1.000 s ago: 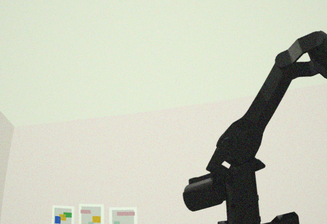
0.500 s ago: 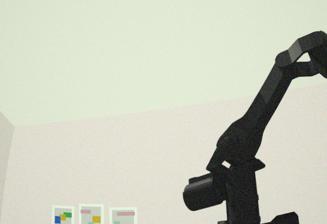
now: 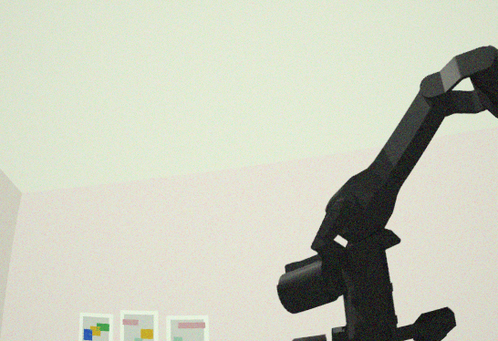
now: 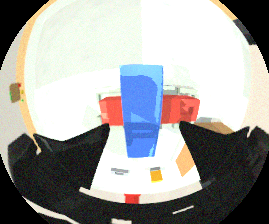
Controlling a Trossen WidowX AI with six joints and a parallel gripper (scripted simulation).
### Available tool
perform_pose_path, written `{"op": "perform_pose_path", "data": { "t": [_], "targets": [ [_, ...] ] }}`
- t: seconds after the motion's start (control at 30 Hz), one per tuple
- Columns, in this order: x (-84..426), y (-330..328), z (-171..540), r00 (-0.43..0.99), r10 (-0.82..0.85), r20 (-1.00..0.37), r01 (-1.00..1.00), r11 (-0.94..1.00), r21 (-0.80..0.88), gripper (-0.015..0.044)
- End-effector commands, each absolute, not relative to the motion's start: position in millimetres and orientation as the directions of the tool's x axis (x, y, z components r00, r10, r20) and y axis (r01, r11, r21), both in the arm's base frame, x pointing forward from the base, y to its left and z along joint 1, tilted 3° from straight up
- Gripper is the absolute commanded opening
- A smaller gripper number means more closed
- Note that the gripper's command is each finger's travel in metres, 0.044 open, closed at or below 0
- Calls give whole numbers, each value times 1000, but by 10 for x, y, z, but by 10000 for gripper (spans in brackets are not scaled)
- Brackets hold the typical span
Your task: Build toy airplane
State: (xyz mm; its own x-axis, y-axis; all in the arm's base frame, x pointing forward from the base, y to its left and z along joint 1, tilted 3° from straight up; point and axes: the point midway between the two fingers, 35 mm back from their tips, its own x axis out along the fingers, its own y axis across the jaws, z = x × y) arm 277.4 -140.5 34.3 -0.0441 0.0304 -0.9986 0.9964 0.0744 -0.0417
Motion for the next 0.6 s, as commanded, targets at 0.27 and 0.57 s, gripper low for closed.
{"op": "perform_pose_path", "data": {
  "t": [0.27,0.57],
  "targets": [
    [2861,-1446,1018,-16,13,-1000,996,88,-14,440],
    [2872,-1449,1006,-15,12,-1000,604,797,1,440]
  ]
}}
